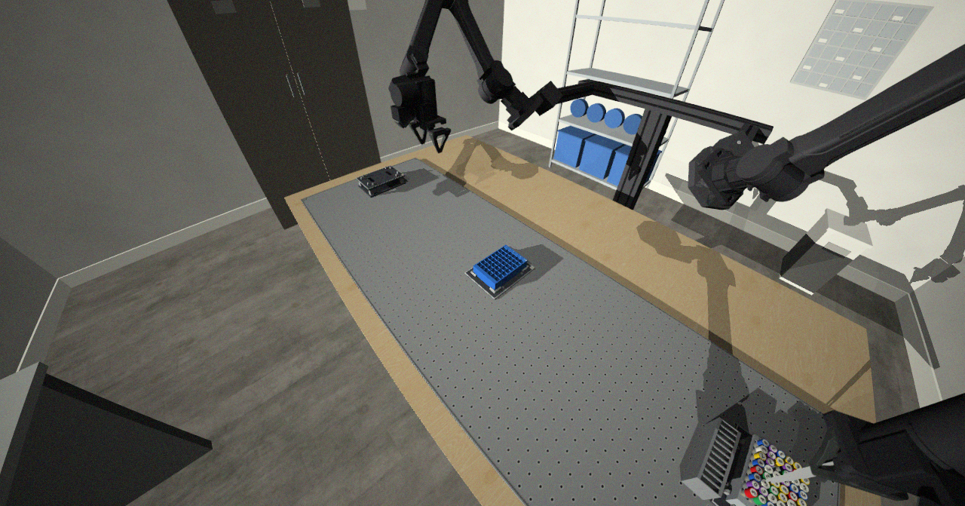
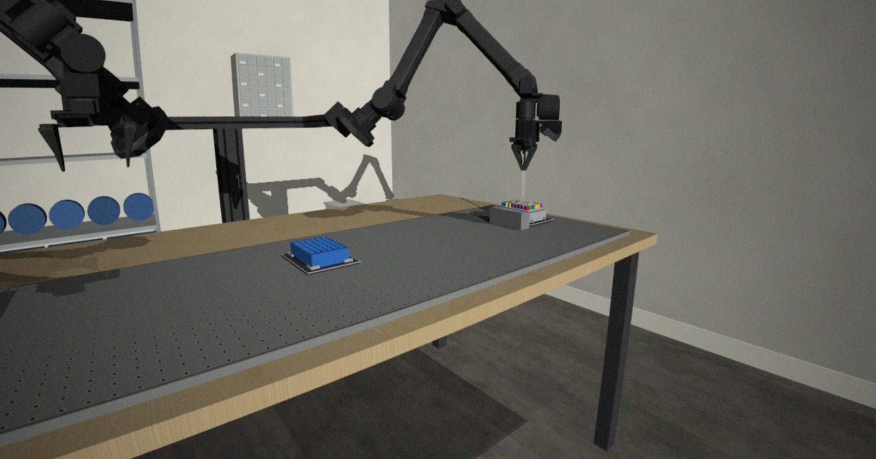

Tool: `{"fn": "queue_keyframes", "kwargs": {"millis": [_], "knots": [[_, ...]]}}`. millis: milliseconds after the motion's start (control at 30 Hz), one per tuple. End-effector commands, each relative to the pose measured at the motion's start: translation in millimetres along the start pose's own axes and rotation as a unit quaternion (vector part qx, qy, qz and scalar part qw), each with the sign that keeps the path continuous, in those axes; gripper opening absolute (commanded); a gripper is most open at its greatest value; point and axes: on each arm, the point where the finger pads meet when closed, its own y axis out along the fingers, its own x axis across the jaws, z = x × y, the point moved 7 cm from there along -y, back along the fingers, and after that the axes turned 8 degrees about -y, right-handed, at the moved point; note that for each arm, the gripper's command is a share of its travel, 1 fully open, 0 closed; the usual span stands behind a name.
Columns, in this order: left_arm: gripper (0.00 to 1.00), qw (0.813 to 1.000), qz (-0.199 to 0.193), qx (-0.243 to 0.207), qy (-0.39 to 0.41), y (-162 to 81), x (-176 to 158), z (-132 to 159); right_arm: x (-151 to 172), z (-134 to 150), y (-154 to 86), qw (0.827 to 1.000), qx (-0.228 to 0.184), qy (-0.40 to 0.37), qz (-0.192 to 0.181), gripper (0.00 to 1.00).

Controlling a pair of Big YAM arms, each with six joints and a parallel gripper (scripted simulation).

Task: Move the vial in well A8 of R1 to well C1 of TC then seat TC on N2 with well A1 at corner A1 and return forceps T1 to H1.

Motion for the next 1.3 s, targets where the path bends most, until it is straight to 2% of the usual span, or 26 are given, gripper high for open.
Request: {"fn": "queue_keyframes", "kwargs": {"millis": [0,300,433,633,667,700,833,933,967,1267], "knots": [[0.07,0.997,-0.005,-0.001,-0.071,-3.6,14.7,-23.3,-3.7,-6.5,-4.1,1.0,-0.006,0.009,0.0,1.0],[0.07,0.982,-0.005,-0.001,-0.19,-8.4,38.5,-51.3,-3.7,-6.5,-4.1,1.0,-0.006,0.009,0.0,1.0],[0.07,0.978,-0.005,-0.001,-0.209,-9.3,43.9,-57.5,-3.7,-6.5,-4.1,1.0,-0.006,0.009,0.0,1.0],[0.07,0.978,-0.004,-0.001,-0.209,-11.7,54.1,-68.8,-3.7,-6.5,-4.1,1.0,-0.006,0.009,0.0,1.0],[0.07,0.978,0.002,-0.01,-0.207,-23.7,50.6,-68.5,-3.7,-6.5,-4.1,1.0,-0.006,0.009,0.0,1.0],[0.07,0.98,0.005,0.0,-0.201,-19.4,43.7,-57.9,-3.7,-6.5,-4.1,1.0,-0.006,0.009,0.0,1.0],[0.07,0.98,0.006,0.01,-0.198,-13.9,41.7,-51.7,-3.7,-6.5,-4.1,1.0,-0.006,0.009,0.0,1.0],[0.07,0.98,0.006,0.01,-0.197,-12.9,42.0,-52.3,-3.7,-6.5,-4.1,1.0,-0.006,0.009,0.0,1.0],[0.07,0.98,0.005,-0.002,-0.2,-15.9,44.0,-59.3,-3.7,-6.5,-4.1,1.0,-0.006,0.009,0.0,1.0],[0.07,0.98,0.005,0.003,-0.199,-10.8,43.2,-57.4,-3.7,-6.5,-4.1,1.0,-0.006,0.009,0.0,1.0]]}}
